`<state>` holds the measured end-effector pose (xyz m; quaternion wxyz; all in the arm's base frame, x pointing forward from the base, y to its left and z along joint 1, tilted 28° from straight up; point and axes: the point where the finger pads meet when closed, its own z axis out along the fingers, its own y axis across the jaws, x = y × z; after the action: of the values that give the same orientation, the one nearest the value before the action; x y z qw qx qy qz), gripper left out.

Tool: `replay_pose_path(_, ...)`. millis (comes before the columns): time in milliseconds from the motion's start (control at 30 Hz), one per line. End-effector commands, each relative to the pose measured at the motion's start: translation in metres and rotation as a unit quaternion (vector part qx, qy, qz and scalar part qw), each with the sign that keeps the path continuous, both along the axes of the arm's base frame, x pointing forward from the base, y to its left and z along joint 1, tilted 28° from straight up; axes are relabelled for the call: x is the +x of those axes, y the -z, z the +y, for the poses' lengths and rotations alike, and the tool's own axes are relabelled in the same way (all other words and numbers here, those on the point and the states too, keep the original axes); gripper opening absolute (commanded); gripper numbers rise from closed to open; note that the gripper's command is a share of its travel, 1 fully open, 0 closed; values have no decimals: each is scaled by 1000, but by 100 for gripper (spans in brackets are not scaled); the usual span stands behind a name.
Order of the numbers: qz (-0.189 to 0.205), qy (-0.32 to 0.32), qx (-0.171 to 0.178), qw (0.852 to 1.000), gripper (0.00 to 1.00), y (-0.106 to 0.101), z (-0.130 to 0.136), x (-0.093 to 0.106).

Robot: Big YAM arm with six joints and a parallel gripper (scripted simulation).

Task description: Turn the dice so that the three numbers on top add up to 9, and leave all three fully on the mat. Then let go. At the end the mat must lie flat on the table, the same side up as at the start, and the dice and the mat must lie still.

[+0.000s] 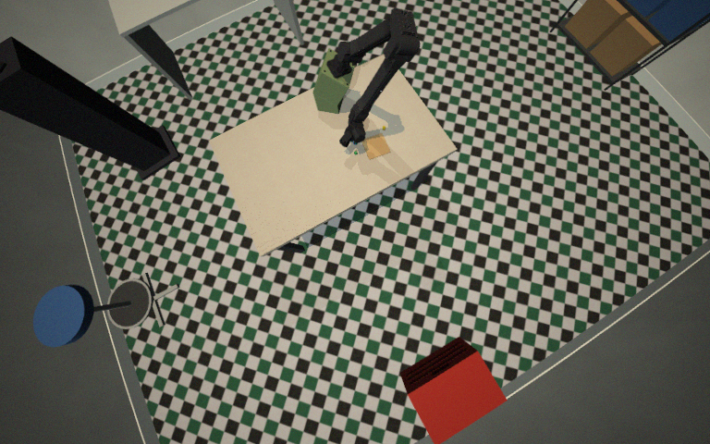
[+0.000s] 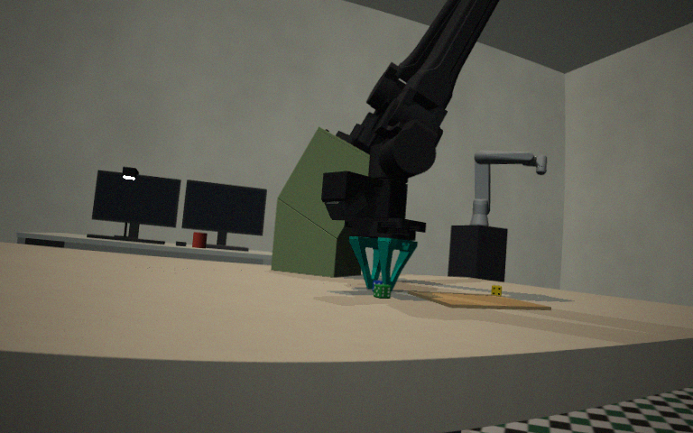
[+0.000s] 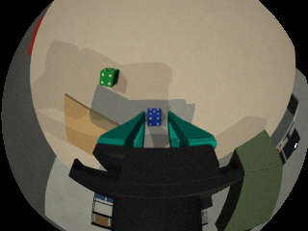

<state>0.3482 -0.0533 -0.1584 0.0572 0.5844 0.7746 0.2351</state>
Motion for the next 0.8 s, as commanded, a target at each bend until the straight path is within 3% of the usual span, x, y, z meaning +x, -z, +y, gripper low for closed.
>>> replay_pose_path(0,-7,8,-3,1000,30,-3,-4,5)
replay_pose_path(100,-7,8,-3,1000,30,-3,-4,5)
replay_pose_path(133,-7,8,-3,1000,11,-3,-4,5)
replay_pose_path(767,-7,8,-3,1000,11,-3,-4,5)
